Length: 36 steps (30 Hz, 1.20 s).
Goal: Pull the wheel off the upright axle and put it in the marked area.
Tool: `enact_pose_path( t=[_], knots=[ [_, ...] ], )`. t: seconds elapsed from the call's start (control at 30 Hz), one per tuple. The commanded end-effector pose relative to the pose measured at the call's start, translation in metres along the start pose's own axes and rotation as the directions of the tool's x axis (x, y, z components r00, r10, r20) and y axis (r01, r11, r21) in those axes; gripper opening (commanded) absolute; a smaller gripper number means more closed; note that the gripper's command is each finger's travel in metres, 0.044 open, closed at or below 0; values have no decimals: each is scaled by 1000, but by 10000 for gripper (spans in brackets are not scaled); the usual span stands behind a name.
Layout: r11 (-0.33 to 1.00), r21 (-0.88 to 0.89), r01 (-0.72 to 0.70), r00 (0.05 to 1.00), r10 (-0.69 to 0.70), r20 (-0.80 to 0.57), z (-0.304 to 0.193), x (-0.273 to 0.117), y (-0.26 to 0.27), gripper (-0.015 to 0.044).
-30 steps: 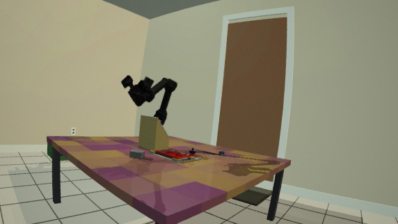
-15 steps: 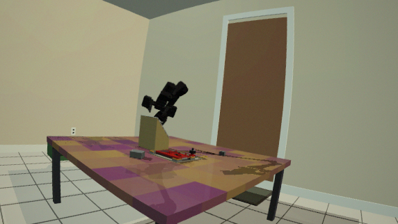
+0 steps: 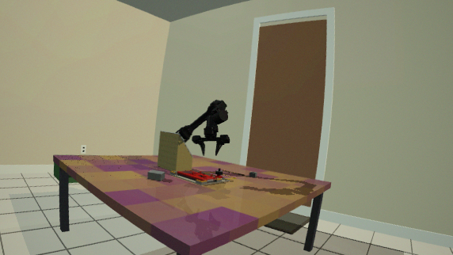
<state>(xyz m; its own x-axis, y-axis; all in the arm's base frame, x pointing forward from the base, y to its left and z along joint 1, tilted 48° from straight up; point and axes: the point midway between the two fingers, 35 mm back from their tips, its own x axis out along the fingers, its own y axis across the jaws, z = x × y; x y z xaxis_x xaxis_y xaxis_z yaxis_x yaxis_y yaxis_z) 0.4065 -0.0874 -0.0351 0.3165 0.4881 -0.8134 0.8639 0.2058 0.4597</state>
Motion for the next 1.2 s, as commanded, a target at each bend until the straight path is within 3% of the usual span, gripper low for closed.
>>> enact_pose_path(
  t=[0.0,0.23,0.63,0.97,1.1,1.17],
  knots=[
    [988,141,61,990,-41,-137,-51,-3,15,300],
    [887,369,277,920,-133,-369,-147,-18,31,300],
    [883,374,284,917,-136,-374,-147,-17,25,300],
    [883,374,283,917,-135,-376,-171,45,16,300],
    [883,374,283,916,-134,-377,-173,50,15,300],
    [885,362,292,914,-147,-377,-174,48,14,267]
  ],
)
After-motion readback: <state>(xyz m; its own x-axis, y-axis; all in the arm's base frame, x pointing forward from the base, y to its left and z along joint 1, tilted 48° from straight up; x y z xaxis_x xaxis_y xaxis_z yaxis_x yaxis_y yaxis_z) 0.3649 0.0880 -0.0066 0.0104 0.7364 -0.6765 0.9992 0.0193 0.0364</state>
